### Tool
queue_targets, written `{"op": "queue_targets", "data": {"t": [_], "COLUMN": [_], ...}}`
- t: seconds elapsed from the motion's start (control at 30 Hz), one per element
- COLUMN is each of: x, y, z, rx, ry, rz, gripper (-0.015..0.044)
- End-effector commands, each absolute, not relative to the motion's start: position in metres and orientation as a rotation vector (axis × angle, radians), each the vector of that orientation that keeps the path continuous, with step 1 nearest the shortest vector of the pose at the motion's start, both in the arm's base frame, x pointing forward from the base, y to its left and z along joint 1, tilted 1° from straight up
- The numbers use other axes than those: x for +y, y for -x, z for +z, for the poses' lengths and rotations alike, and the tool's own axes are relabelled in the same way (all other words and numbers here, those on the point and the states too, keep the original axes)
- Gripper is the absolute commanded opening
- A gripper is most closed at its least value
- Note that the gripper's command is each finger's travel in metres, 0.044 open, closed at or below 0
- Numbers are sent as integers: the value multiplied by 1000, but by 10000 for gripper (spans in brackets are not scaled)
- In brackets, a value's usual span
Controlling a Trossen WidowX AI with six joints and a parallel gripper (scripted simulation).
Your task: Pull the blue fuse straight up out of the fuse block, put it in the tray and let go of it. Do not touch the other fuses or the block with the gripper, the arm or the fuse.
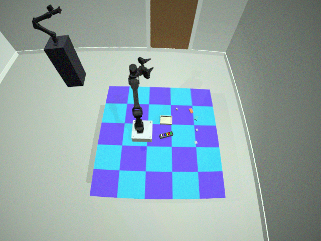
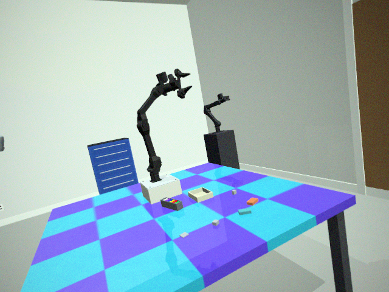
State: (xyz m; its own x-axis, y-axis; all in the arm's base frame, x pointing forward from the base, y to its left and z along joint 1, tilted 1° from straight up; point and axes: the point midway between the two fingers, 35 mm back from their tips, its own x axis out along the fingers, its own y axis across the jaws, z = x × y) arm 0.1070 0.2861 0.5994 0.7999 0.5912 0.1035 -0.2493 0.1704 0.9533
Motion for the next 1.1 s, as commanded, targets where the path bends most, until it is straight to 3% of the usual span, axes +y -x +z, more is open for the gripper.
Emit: {"op": "queue_targets", "data": {"t": [0.0, 0.4, 0.73, 1.07], "x": [287, 311, 286, 190], "y": [-108, -213, -293, -366], "z": [598, 490, 395, 257], "rx": [318, 212, 298, 597], "ry": [-1252, -431, 194, 900], "rz": [610, 432, 338, 372], "gripper": [374, 74, 74, 74]}}
